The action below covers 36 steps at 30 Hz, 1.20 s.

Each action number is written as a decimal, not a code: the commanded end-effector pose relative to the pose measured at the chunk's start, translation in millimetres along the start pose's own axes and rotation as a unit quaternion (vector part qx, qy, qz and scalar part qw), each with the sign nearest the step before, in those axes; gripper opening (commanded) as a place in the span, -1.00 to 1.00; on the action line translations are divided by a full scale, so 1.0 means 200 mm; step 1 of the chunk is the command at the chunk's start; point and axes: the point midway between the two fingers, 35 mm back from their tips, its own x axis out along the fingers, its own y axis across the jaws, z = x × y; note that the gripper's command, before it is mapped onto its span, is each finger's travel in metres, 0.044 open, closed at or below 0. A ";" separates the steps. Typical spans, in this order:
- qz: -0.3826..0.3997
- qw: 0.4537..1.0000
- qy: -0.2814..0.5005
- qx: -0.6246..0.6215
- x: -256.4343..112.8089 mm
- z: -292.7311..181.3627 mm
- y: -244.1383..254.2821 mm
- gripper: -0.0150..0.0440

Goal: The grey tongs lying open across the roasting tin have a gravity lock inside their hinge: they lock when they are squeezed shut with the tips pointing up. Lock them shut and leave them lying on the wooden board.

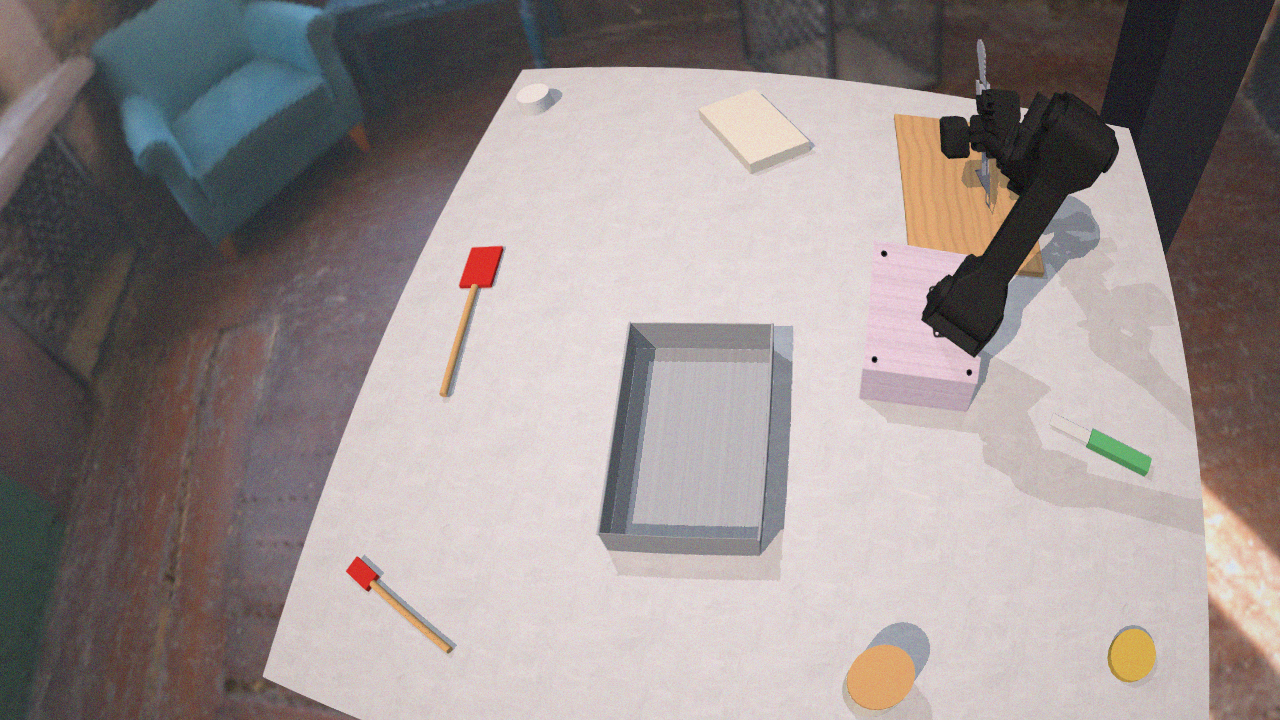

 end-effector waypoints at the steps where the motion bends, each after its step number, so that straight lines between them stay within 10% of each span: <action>1: -0.002 1.000 -0.008 -0.005 -0.01 0.02 -0.01 -1.00; 36: 0.007 0.998 0.061 0.011 0.11 0.01 -0.04 -1.00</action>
